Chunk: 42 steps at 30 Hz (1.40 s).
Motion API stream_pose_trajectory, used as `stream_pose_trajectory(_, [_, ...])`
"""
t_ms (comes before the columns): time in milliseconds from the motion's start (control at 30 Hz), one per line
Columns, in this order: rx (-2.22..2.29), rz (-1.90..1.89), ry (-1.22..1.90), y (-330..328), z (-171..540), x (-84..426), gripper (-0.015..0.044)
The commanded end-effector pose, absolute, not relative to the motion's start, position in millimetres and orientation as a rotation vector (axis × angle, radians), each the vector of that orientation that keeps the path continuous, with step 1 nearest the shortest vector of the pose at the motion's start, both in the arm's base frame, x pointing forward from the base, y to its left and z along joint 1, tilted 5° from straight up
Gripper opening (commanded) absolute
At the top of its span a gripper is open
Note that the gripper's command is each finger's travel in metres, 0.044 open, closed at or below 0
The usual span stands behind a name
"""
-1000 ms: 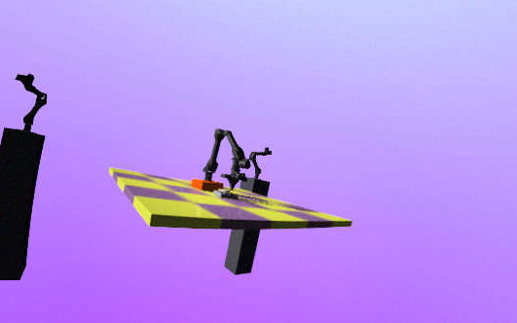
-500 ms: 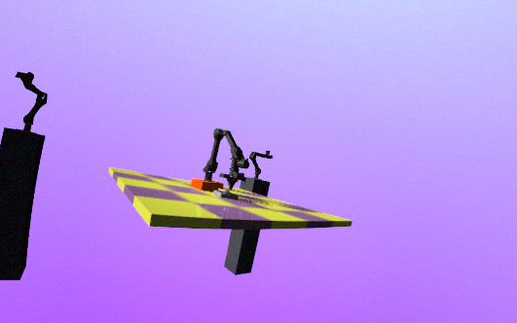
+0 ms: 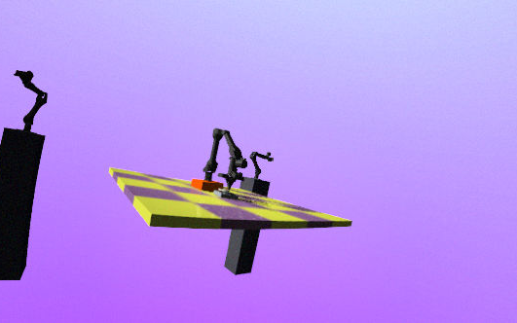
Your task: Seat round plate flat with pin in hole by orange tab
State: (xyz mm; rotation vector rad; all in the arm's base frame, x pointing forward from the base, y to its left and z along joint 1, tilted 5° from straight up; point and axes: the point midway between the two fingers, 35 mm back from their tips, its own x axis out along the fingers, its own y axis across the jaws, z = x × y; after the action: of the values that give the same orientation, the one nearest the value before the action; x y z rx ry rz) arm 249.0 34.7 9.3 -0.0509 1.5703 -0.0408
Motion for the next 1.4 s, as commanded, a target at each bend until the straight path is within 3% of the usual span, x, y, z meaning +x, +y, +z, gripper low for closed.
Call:
stream_pose_trajectory(0, [-0.057,-0.048,1.587,29.1,6.3,241.8,0.0000])
stream_pose_trajectory(1367, [-0.058,-0.044,1.589,18.0,45.2,232.2,0.0000])
